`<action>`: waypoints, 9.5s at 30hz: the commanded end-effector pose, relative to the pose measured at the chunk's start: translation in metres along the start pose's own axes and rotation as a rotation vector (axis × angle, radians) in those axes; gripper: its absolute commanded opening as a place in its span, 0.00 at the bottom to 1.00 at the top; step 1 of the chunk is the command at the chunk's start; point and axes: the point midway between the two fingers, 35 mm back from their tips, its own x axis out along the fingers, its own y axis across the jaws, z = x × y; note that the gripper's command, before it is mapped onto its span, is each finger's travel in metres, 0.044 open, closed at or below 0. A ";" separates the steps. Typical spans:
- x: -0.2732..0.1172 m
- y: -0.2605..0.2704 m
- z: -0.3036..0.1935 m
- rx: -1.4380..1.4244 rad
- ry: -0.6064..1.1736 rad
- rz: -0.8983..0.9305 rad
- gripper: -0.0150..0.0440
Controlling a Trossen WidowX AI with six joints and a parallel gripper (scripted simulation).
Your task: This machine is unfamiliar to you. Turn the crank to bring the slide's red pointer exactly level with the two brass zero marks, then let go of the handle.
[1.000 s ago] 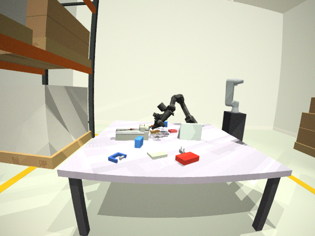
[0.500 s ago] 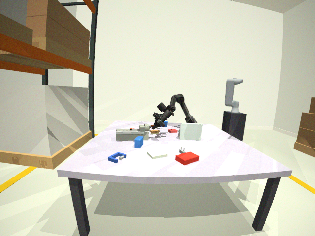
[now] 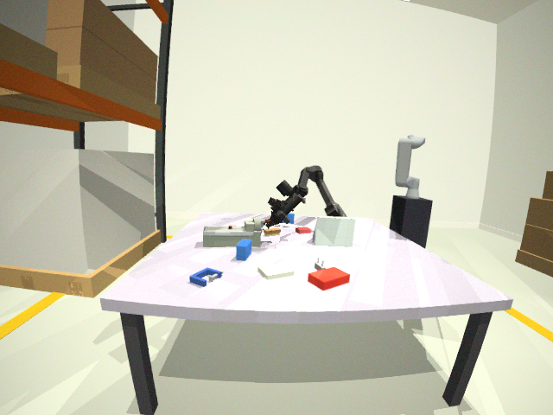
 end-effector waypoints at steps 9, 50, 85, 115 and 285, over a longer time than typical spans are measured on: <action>-0.001 -0.001 0.001 -0.002 -0.002 -0.006 0.25; 0.000 -0.001 0.000 0.000 0.000 -0.001 0.25; -0.036 0.001 0.036 0.001 0.000 0.002 1.00; -0.019 -0.013 0.139 0.068 0.046 0.000 1.00; -0.003 -0.003 0.002 -0.002 -0.002 -0.006 0.25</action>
